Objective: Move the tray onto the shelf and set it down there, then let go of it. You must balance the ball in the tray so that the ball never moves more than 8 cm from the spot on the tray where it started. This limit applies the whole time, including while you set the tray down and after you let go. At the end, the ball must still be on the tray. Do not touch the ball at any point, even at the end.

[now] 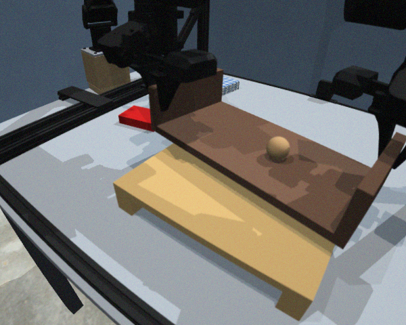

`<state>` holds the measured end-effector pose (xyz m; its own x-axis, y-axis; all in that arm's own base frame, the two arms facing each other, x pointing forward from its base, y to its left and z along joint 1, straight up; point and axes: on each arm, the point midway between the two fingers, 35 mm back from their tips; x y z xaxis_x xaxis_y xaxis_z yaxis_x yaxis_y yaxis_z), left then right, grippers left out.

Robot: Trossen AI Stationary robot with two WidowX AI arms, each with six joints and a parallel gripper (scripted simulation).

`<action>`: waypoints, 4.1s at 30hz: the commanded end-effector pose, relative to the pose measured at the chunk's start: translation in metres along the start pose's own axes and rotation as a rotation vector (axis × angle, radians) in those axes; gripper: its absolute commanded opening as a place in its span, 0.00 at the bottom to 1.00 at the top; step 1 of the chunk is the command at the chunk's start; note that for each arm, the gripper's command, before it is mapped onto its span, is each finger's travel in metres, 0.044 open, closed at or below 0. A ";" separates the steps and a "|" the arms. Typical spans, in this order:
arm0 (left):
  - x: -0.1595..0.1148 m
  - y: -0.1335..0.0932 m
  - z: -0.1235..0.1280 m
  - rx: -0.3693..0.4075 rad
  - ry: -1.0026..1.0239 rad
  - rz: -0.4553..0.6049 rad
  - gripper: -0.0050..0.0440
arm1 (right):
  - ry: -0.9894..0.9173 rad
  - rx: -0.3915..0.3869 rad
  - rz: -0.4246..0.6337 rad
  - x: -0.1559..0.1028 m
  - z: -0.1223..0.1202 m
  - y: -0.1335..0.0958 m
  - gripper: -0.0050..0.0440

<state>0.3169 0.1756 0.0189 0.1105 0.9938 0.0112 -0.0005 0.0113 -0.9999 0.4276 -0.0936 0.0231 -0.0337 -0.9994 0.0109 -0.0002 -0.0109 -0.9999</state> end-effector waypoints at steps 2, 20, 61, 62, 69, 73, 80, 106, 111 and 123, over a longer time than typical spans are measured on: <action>0.002 -0.001 0.000 -0.002 -0.001 0.004 0.14 | -0.001 -0.001 0.004 0.002 0.000 -0.002 0.14; 0.008 -0.001 0.002 -0.003 -0.001 0.004 0.14 | -0.001 -0.001 0.004 0.008 0.002 -0.002 0.14; 0.023 -0.001 0.005 -0.001 -0.001 -0.001 0.14 | -0.001 0.001 -0.001 0.023 0.005 -0.001 0.14; 0.023 0.000 0.005 0.002 -0.001 -0.011 0.14 | -0.001 0.004 -0.011 0.023 0.005 -0.002 0.14; 0.025 -0.001 0.006 0.000 -0.001 0.004 0.14 | -0.001 0.001 0.004 0.025 0.006 -0.001 0.14; 0.026 -0.001 0.006 -0.005 0.000 0.018 0.14 | -0.001 -0.003 0.018 0.026 0.006 -0.001 0.14; 0.029 0.000 0.007 0.004 0.000 -0.020 0.14 | -0.001 0.005 -0.020 0.029 0.007 -0.002 0.14; 0.037 -0.001 0.009 -0.003 -0.001 0.010 0.14 | -0.001 -0.002 0.010 0.036 0.009 -0.001 0.14; 0.039 -0.001 0.009 -0.003 -0.001 0.006 0.14 | -0.001 -0.001 0.006 0.039 0.010 -0.001 0.14; 0.042 -0.001 0.010 -0.003 -0.001 0.008 0.14 | -0.001 -0.001 0.008 0.042 0.010 -0.001 0.14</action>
<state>0.3117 0.2163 0.0189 0.1102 0.9939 0.0087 0.0002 0.0088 -1.0000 0.4360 -0.1339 0.0229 -0.0335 -0.9994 0.0089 -0.0011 -0.0089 -1.0000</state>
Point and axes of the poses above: on each arm, the point midway between the two fingers, 35 mm back from their tips, its own y axis out along the fingers, its own z axis across the jaws, x = y × z, and after that the axes turned 4 degrees about y, right-handed
